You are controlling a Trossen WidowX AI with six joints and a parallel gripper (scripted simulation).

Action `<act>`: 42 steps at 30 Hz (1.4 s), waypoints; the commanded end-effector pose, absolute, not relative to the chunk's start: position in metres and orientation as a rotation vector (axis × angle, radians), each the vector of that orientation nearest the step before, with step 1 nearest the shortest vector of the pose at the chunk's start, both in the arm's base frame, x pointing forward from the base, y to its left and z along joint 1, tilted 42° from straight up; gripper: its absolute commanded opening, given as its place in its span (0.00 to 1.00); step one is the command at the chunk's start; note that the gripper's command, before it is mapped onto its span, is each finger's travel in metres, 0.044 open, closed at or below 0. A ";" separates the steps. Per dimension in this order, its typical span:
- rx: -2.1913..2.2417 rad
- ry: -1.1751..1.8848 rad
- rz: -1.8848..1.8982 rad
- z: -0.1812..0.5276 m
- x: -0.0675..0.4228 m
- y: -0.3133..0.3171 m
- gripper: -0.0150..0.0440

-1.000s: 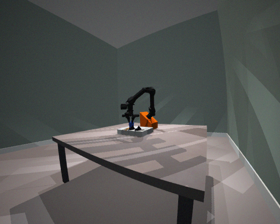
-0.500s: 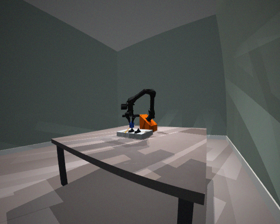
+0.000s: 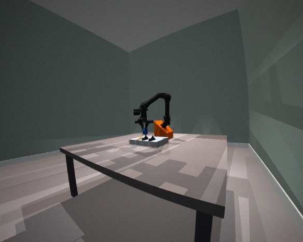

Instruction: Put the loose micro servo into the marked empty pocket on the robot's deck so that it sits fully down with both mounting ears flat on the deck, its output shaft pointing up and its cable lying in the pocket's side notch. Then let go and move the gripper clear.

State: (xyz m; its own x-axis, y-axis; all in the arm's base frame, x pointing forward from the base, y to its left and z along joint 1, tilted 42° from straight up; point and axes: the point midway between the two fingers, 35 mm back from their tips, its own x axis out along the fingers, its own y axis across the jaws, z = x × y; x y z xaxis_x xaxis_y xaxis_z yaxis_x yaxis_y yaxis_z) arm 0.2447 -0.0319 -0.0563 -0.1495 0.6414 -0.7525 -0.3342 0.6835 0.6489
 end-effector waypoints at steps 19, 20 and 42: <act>0.385 1.567 0.741 -0.056 0.267 -0.028 0.25; 0.385 1.566 0.741 -0.056 0.271 -0.027 0.25; 0.384 1.561 0.743 -0.054 0.352 -0.007 0.25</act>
